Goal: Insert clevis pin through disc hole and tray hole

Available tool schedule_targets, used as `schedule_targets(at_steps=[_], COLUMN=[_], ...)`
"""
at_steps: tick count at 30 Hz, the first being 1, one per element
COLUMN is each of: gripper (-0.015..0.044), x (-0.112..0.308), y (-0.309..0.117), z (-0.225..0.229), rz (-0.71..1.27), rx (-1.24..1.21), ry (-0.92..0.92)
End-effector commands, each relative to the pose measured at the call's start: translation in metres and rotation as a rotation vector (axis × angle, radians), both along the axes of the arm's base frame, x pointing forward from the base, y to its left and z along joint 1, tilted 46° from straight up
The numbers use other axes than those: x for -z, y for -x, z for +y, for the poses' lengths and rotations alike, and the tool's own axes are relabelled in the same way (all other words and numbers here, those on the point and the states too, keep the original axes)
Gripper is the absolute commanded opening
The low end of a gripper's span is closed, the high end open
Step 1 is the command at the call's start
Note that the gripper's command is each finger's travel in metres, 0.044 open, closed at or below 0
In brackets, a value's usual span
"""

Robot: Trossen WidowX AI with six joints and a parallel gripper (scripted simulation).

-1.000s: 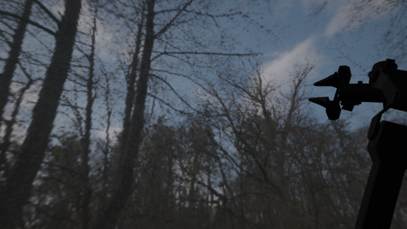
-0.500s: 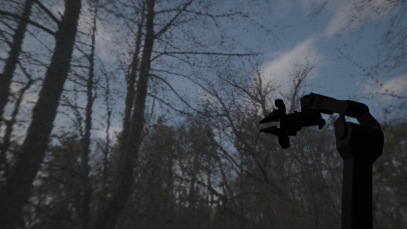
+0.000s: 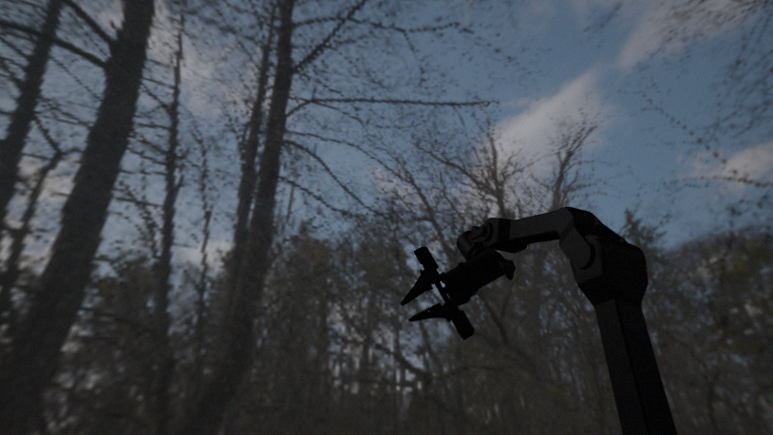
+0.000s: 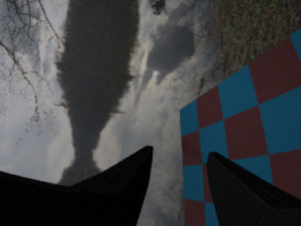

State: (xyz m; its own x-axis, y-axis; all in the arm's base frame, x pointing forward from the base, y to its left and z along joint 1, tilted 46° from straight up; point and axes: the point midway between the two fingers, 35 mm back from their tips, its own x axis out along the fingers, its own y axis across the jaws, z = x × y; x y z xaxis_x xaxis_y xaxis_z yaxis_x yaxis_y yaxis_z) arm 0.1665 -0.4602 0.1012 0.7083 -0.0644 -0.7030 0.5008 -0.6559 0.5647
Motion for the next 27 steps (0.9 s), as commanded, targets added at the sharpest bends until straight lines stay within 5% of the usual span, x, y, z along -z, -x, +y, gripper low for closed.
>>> schedule_targets(at_steps=[1, 12, 21, 27], gripper=[0.016, 0.016, 0.016, 0.016], x=[0.05, 0.158, 0.224, 0.225], y=[-0.038, -0.1, -0.096, -0.094], z=[0.036, 0.163, 0.287, 0.296], rz=[0.076, 0.278, 0.459, 0.469], rx=[-0.159, -0.619, -1.063, -1.09], ry=[-0.078, -0.264, -0.428, -0.438])
